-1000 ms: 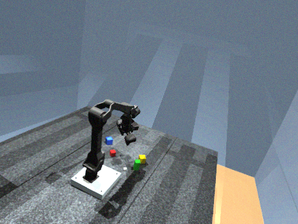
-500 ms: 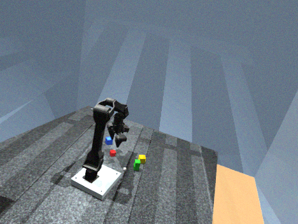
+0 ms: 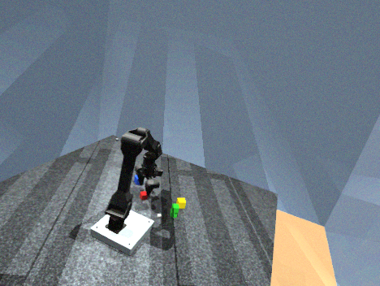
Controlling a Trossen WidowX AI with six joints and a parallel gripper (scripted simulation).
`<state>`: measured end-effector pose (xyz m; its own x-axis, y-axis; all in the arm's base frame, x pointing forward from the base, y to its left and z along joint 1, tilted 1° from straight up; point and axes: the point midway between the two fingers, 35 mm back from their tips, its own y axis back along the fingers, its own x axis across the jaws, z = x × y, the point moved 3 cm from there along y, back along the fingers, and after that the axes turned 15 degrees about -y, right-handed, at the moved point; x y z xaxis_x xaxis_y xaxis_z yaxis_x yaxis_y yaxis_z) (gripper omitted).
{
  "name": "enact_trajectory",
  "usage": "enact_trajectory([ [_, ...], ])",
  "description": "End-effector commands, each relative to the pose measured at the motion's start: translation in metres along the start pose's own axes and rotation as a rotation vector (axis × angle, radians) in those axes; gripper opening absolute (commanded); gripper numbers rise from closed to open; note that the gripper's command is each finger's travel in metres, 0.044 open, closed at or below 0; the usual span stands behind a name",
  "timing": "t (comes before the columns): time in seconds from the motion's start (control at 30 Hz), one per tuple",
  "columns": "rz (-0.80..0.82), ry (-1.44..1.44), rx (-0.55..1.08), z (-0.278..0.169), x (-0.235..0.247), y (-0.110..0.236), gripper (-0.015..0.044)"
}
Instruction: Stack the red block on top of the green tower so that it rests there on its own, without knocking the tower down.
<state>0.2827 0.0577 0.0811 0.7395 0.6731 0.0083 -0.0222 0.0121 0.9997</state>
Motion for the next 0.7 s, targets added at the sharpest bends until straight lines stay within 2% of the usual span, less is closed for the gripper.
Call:
enact_trajectory([
  [0.0, -0.002, -0.004, -0.003, 0.0, 0.0, -0.004, 0.044],
  [0.67, -0.003, -0.004, -0.003, 0.0, 0.0, -0.036, 0.044],
])
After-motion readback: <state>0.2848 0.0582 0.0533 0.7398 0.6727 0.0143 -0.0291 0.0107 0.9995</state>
